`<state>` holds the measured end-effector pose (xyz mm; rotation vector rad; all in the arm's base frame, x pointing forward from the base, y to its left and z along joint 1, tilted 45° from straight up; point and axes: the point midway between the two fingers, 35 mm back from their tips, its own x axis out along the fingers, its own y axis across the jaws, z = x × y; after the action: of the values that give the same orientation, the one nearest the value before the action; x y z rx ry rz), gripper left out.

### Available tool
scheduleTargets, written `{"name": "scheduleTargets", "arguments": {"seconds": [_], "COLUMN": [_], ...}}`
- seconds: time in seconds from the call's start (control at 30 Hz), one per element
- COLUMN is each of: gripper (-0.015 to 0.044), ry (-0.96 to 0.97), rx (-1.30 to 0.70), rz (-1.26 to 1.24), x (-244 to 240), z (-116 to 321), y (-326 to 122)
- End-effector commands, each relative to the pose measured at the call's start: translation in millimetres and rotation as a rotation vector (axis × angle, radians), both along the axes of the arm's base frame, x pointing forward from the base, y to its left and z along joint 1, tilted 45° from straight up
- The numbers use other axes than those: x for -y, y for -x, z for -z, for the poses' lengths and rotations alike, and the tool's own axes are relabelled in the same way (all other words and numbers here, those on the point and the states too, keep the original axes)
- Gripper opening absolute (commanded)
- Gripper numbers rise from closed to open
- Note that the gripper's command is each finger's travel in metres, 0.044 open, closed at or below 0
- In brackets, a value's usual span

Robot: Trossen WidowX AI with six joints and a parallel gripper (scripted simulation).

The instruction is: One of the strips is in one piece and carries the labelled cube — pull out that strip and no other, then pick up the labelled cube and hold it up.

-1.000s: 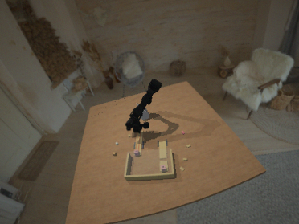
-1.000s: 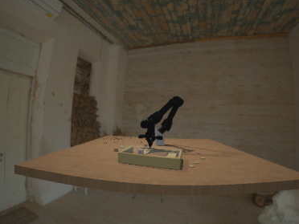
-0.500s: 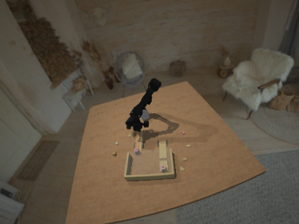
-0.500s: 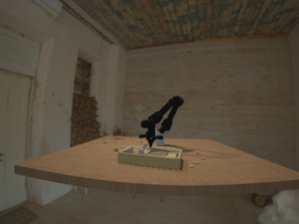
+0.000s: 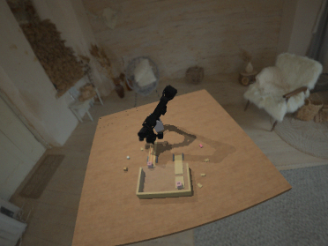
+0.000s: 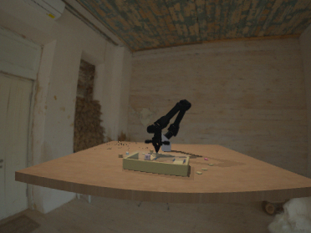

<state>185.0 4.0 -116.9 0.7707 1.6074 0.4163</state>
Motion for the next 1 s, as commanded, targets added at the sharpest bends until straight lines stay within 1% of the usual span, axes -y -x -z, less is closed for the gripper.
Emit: {"name": "scheduleTargets", "arguments": {"seconds": [0.0,0.8,0.83,0.97], "gripper": [0.0000,0.0000,0.0000,0.0000], "ry": [-0.011,-0.011,-0.001,-0.007], "rx": [-0.031,-0.031,-0.002,-0.029], "rz": [-0.015,-0.015,-0.001,-0.014], "x": [-6,-6,1,28], "z": [0,0,-1,-28], "y": [12,12,0,-3]}}
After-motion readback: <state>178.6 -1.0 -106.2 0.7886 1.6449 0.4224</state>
